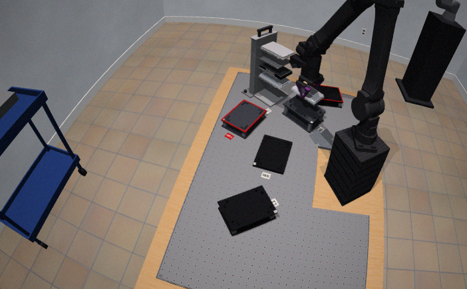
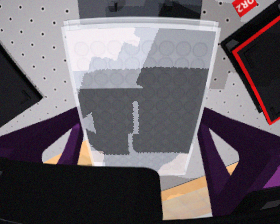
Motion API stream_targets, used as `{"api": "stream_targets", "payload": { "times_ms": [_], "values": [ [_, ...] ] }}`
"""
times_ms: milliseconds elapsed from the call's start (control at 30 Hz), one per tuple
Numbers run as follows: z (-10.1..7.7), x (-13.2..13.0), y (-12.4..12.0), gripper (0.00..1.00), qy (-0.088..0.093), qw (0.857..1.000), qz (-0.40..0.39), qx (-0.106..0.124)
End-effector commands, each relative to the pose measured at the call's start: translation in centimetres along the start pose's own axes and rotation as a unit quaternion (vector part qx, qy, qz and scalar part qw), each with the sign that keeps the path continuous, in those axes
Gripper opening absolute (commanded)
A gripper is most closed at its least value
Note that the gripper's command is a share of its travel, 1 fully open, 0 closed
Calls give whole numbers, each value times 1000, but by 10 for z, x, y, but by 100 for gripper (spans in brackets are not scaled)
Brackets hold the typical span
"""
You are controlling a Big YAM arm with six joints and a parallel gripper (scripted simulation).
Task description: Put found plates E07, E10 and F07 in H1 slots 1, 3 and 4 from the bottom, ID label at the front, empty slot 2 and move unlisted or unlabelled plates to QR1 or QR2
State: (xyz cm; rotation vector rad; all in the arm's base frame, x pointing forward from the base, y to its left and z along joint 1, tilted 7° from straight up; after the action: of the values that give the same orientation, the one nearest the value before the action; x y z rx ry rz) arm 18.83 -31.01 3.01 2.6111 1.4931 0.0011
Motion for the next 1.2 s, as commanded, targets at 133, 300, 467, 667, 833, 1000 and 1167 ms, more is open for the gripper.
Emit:
{"api": "stream_targets", "payload": {
  "times_ms": [133,300,467,667,833,1000,1167],
  "values": [
    [-33,-10,20,86,-11,1000,6,-24],
    [-48,-10,20,86,-11,1000,6,-25],
    [-56,-10,21,86,-12,1000,6,-25],
    [-73,-10,21,86,-12,1000,5,-26],
    [-88,-10,21,86,-12,1000,5,-27],
    [-99,-10,21,86,-13,1000,5,-27],
    [-111,-10,21,86,-13,1000,5,-28]
  ]
}}
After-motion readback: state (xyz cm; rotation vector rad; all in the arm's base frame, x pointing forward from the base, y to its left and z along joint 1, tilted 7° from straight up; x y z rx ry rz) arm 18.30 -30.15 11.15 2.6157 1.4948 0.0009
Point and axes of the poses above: the point where the finger pads meet when closed, its own z axis out along the fingers, its own x axis across the jaws, y = z × x, the point moved 6 cm from there along -z, back along the fingers, and after that the axes turned 7 degrees about -z, right-handed, at the moved point
